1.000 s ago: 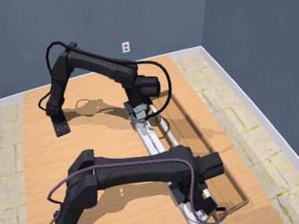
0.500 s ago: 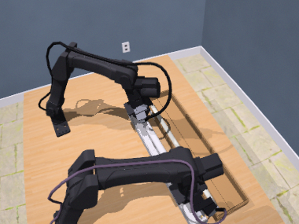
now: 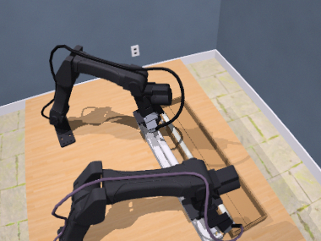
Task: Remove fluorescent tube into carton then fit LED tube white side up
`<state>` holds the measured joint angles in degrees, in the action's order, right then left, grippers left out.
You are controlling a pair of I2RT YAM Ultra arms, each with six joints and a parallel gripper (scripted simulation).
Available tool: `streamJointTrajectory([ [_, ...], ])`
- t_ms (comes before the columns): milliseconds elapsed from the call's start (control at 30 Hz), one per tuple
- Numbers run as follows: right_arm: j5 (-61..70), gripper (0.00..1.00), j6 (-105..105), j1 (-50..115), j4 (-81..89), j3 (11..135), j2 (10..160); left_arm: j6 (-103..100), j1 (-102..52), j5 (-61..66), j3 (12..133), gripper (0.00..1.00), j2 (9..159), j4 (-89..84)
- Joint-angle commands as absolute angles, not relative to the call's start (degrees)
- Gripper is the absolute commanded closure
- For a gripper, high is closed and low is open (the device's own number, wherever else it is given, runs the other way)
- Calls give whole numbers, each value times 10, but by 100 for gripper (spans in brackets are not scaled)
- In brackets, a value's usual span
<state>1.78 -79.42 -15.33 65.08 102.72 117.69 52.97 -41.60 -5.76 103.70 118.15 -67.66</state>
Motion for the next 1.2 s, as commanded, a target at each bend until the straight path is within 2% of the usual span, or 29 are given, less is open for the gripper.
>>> streamJointTrajectory([
  [0, 26, 89, -791, -149, 643, 1035, 1151, 533, -422, -50, 1029, 89, 1171, -661],
  [1167, 23, 89, -791, -152, 629, 1009, 1171, 529, -420, -51, 1029, 89, 1175, -646],
])
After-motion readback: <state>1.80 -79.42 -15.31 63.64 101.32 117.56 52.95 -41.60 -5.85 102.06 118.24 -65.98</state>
